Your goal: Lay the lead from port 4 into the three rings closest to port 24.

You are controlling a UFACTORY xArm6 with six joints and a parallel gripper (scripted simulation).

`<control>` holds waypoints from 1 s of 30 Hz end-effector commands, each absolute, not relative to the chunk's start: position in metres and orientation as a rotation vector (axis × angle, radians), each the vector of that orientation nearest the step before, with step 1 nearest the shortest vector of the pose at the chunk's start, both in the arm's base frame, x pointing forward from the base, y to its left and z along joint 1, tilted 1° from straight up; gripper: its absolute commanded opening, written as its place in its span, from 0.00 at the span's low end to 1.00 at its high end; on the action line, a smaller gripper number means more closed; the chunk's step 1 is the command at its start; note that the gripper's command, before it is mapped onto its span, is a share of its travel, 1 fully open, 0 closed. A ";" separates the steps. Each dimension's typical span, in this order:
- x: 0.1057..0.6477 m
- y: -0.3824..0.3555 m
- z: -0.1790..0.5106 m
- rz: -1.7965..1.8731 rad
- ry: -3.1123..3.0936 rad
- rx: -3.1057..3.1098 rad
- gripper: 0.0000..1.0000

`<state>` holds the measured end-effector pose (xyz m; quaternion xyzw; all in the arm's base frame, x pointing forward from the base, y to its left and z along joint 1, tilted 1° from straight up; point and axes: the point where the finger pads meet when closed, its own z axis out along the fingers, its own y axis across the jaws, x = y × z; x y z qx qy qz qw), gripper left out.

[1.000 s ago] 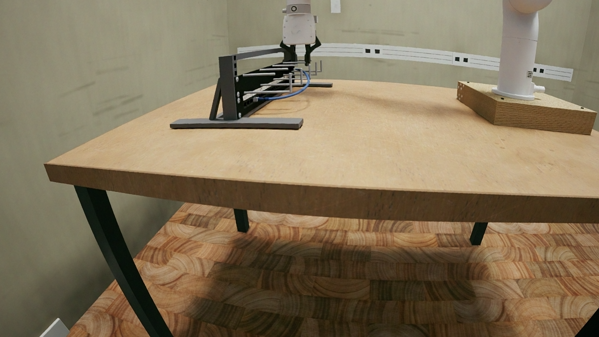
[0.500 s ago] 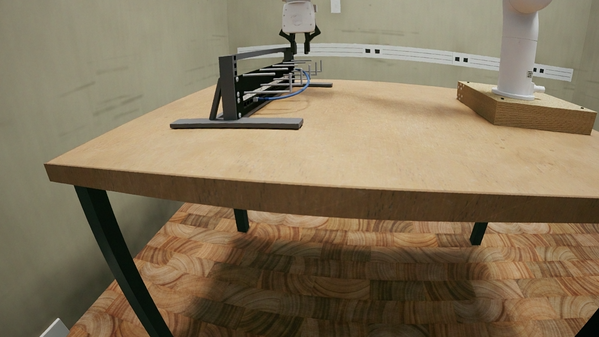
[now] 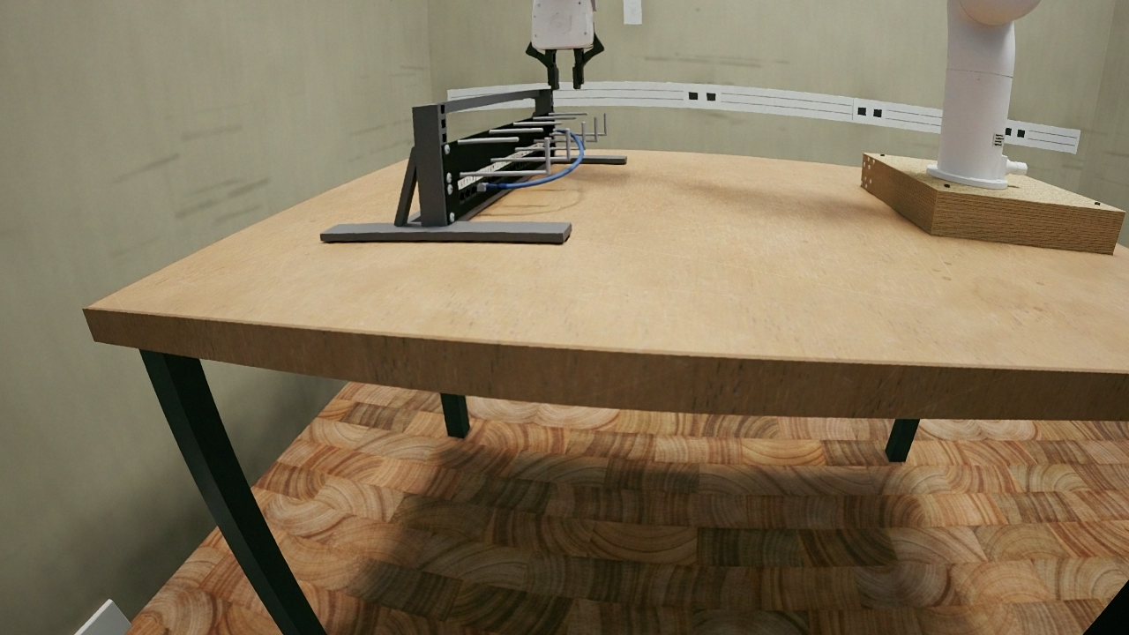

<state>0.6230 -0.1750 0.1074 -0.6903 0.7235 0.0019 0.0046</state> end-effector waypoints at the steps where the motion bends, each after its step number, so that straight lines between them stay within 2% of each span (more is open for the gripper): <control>1: 0.624 -0.175 0.112 -0.001 2.264 -2.161 0.33; 2: 0.624 -0.175 0.112 -0.001 2.264 -2.161 0.00; 30: 0.624 -0.175 0.112 -0.001 2.264 -2.161 0.00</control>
